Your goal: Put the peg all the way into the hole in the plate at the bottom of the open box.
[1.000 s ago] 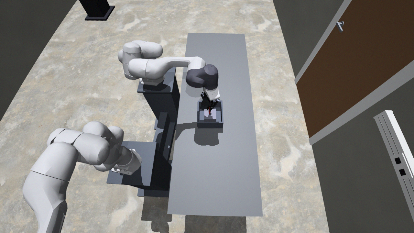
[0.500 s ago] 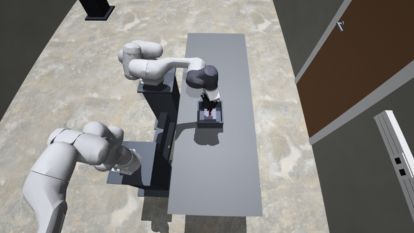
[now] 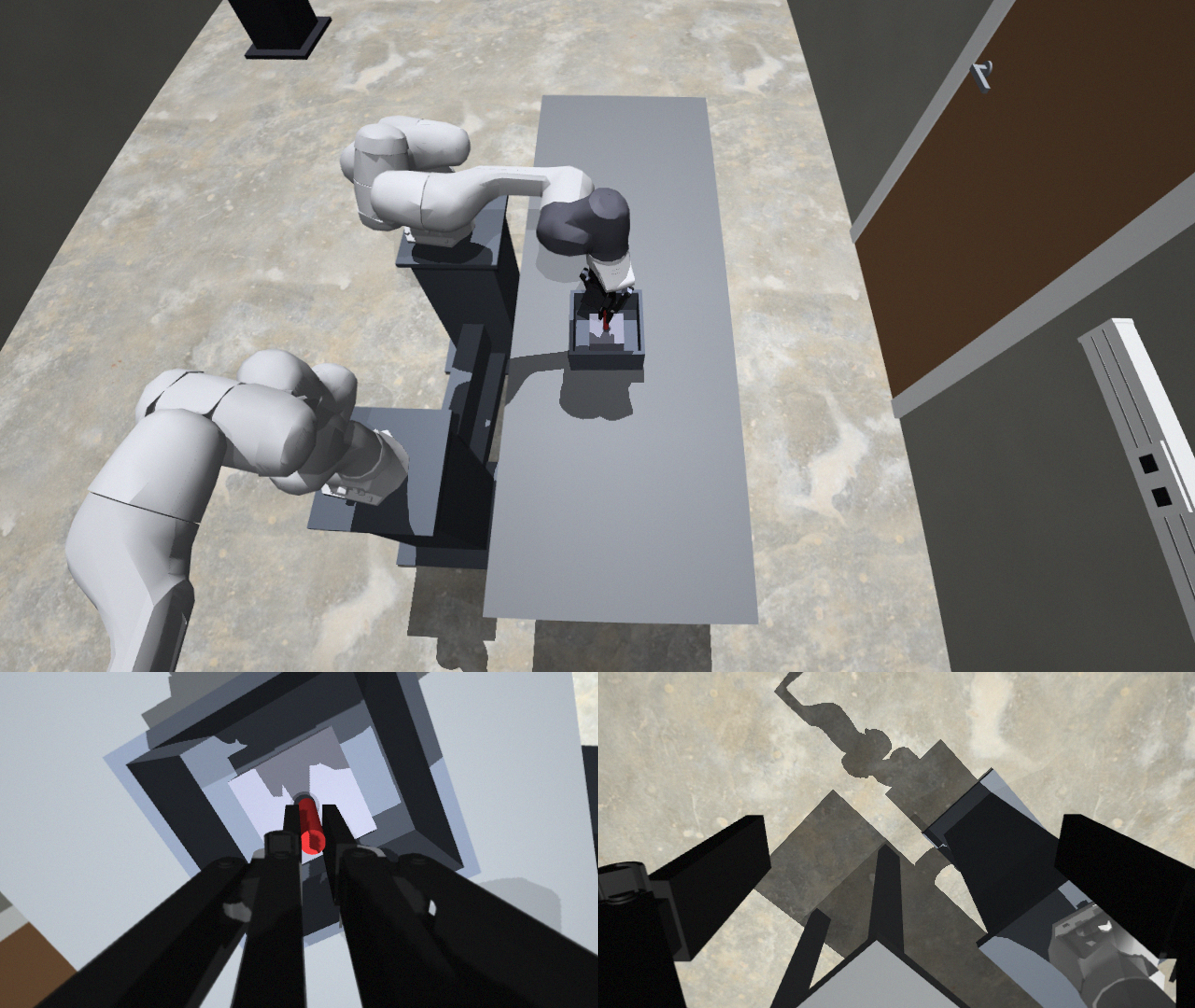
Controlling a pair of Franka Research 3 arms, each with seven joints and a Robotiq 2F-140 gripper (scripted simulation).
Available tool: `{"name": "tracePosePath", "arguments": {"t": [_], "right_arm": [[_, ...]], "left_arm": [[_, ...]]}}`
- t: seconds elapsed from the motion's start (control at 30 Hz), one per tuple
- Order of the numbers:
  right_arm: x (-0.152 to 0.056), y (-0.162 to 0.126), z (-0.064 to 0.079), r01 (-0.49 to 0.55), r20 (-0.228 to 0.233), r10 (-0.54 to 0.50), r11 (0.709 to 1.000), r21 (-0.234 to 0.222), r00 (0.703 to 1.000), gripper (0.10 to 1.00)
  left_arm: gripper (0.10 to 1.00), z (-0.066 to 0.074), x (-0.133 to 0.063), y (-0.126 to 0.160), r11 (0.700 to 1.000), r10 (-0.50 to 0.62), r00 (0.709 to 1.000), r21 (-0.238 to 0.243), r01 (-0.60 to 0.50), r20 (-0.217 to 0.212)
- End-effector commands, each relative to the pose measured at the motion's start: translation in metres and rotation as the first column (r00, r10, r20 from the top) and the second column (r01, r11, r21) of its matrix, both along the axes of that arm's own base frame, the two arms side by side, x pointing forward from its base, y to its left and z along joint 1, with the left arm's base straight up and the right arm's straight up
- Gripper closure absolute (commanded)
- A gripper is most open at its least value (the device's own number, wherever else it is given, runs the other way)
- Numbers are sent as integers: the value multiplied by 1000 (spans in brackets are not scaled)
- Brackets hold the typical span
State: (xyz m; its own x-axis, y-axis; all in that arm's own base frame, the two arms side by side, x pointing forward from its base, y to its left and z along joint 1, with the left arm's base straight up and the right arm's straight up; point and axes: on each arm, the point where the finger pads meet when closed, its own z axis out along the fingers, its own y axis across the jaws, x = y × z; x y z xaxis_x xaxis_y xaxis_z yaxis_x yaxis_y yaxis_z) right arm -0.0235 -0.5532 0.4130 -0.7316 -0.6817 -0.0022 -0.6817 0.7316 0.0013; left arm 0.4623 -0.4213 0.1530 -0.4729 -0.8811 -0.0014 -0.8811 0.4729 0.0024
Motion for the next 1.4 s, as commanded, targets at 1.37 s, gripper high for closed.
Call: {"name": "tracePosePath", "arguments": {"t": [1.37], "right_arm": [[0, -1, 0, 6, -1, -6, 1000, -2, 1000, 98]], "left_arm": [[999, -21, 3, 0, 1000, -2, 1000, -2, 2, 1]]}}
